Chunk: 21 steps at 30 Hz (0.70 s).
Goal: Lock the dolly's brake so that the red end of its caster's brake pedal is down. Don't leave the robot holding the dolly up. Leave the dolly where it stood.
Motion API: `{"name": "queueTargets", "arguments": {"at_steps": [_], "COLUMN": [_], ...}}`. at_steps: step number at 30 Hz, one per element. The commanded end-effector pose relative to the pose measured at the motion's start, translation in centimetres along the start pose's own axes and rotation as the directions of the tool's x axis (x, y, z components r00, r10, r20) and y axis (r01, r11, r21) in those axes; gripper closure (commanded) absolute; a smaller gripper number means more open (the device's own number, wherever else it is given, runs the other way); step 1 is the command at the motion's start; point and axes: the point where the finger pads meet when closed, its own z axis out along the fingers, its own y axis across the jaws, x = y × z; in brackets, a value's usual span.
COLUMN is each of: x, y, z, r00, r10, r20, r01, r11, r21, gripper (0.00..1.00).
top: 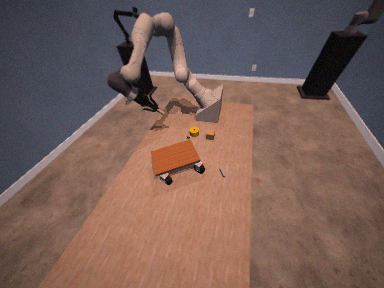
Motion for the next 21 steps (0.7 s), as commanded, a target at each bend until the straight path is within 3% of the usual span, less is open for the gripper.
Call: {"name": "queueTargets", "arguments": {"at_steps": [1,11,12,21], "x": [-0.2,-0.2,-3.4,-3.4], "y": [-1.2,-1.2,-2.3,-2.3], "z": [0.0,0.0,0.1,0.1], "r00": [1.0,1.0,0.997,0.997], "r10": [0.021,0.021,-0.043,-0.043], "r20": [-0.01,-0.01,-0.07,-0.07], "r01": [-0.02,-0.02,0.048,0.048], "r11": [0.999,0.999,0.997,0.997], "r21": [0.032,0.032,0.068,0.068], "gripper": [1.0,1.0,1.0,1.0]}}
